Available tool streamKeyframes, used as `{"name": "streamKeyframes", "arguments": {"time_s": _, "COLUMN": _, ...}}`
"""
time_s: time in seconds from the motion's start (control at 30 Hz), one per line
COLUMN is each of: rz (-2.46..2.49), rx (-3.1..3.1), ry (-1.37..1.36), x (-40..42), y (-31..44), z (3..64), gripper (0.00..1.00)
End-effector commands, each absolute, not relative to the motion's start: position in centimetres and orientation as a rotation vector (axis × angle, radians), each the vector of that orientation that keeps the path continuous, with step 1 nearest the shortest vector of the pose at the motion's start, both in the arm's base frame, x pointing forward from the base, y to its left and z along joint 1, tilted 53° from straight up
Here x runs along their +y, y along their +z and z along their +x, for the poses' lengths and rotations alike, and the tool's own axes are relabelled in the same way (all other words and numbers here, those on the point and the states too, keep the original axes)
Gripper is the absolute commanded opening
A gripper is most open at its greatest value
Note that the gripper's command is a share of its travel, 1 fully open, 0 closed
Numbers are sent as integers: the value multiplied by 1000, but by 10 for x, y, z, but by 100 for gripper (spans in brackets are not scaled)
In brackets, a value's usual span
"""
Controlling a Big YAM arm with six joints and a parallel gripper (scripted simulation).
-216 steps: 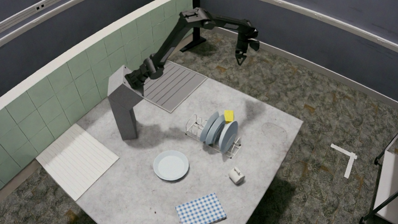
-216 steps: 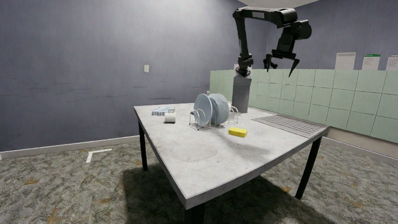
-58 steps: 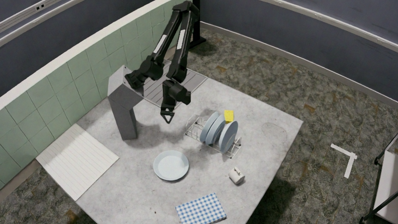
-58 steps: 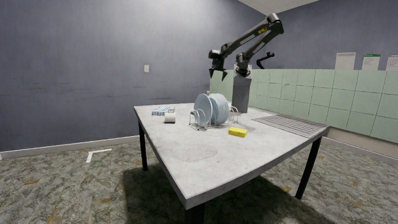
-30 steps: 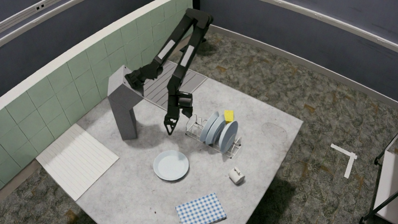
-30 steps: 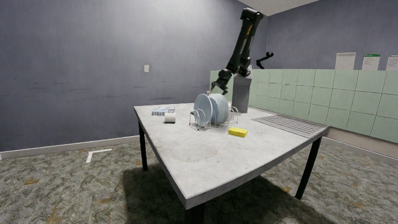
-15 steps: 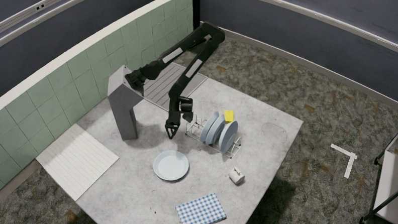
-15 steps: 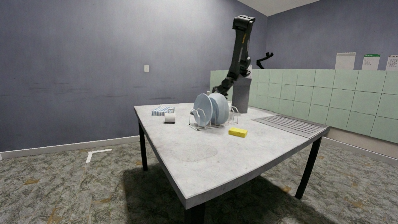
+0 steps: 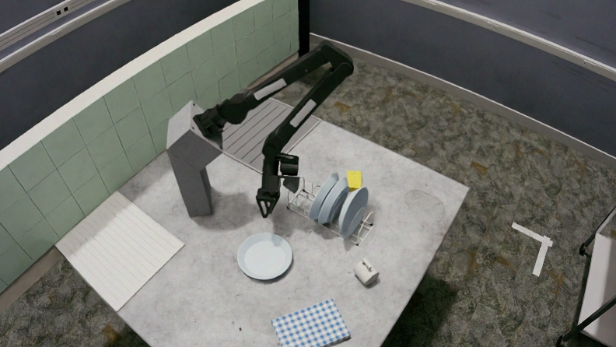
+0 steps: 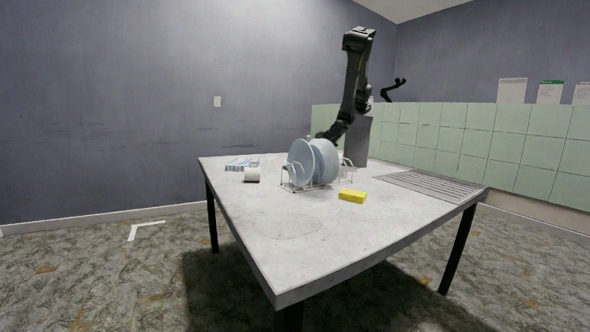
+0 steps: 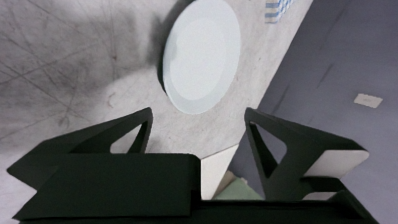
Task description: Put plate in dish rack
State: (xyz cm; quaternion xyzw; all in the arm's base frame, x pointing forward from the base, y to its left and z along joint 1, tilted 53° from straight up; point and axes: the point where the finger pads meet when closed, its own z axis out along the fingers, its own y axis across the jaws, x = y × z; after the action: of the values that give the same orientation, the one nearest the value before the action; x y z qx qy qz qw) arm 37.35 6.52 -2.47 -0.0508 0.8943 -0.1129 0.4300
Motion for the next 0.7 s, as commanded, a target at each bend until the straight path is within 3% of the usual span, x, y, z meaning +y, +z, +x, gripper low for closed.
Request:
{"name": "streamKeyframes", "arguments": {"time_s": 0.0, "rz": -115, "rx": 2214, "ry": -265, "x": 71, "y": -22, "z": 375, "gripper": 100}}
{"name": "streamKeyframes", "arguments": {"time_s": 0.2, "rz": -125, "rx": 2226, "ry": -274, "x": 68, "y": -25, "z": 371, "gripper": 100}}
{"name": "streamKeyframes", "arguments": {"time_s": 0.23, "rz": -125, "rx": 2226, "ry": -274, "x": 68, "y": -25, "z": 371, "gripper": 26}}
{"name": "streamKeyframes", "arguments": {"time_s": 0.67, "rz": -125, "rx": 2226, "ry": -274, "x": 68, "y": -25, "z": 371, "gripper": 26}}
